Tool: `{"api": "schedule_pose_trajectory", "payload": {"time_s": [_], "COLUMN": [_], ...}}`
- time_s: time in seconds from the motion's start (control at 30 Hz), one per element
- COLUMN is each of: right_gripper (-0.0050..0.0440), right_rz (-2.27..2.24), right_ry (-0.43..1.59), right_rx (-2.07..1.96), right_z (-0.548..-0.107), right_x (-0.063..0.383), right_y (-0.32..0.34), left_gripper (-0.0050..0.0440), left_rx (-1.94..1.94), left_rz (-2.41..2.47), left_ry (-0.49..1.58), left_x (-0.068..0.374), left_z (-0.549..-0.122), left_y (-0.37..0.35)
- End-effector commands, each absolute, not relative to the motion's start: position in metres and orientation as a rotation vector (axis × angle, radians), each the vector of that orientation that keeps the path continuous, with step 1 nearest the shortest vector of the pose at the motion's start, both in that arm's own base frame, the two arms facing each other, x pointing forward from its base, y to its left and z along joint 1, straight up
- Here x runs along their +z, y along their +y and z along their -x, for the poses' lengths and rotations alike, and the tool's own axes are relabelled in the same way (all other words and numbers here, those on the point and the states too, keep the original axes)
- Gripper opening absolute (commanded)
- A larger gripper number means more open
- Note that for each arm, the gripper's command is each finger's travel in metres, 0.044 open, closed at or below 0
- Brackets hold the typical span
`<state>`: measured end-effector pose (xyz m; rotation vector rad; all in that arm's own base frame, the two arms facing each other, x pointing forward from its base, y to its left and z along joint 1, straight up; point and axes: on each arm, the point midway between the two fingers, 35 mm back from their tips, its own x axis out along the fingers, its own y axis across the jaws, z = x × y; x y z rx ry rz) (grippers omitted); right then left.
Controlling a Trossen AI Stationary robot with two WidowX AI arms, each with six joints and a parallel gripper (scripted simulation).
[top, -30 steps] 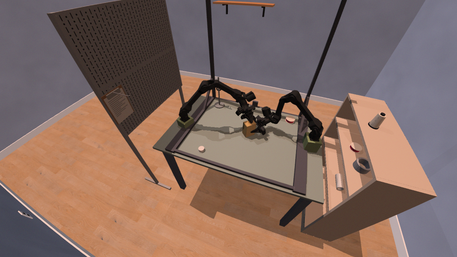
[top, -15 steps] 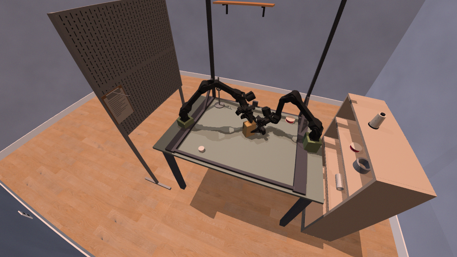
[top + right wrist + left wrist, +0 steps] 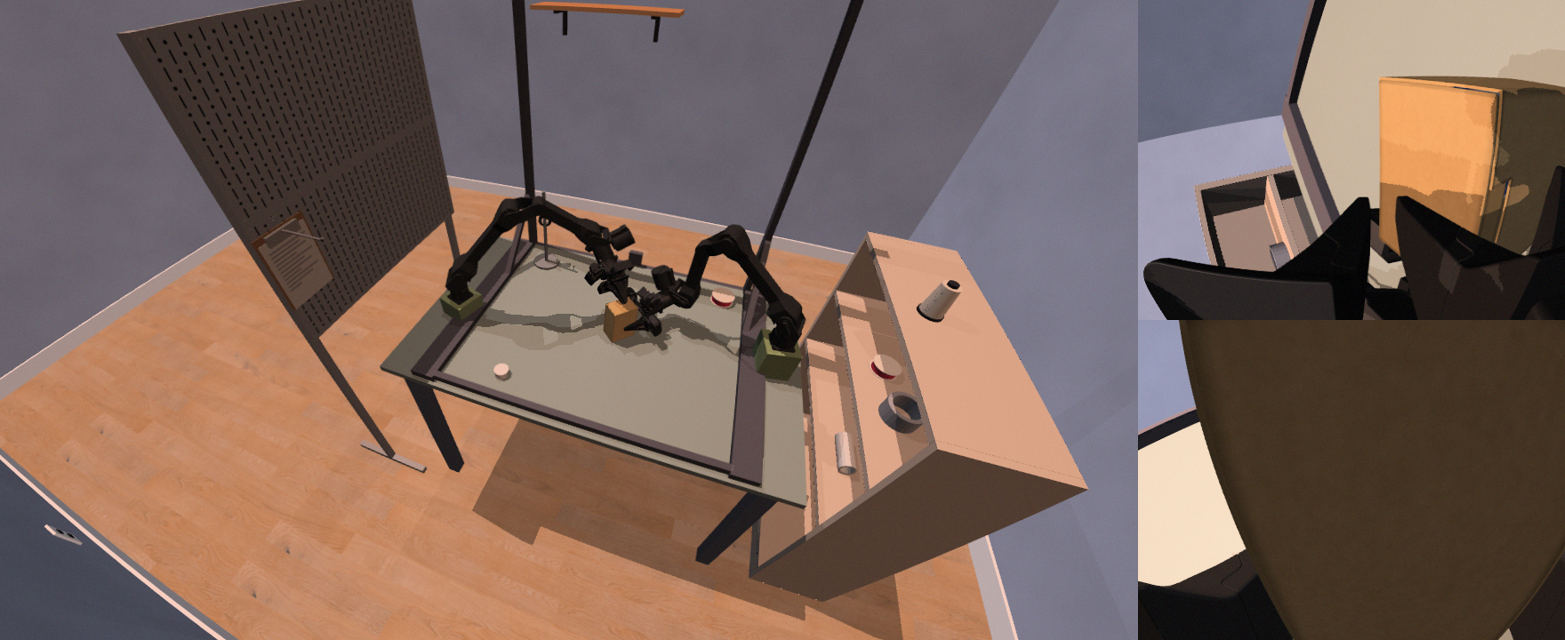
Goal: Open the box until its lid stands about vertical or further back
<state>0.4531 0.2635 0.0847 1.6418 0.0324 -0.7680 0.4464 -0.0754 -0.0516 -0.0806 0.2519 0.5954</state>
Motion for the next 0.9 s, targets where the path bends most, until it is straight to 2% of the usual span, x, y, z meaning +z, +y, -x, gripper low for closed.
{"api": "schedule_pose_trajectory", "payload": {"time_s": [0.0,0.87], "right_gripper": [0.005,0.005], "right_rz": [-1.677,-1.677], "right_ry": [0.023,0.024], "right_rx": [-0.747,-0.748], "right_z": [-0.45,-0.43], "right_x": [0.102,0.102], "right_y": [0.268,0.278], "left_gripper": [0.0294,0.0294], "left_rx": [0.589,0.589], "left_rz": [0.098,0.098], "left_ry": [0.232,0.232], "left_x": [-0.041,-0.041], "left_z": [-0.452,-0.452], "left_y": [-0.078,-0.078]}}
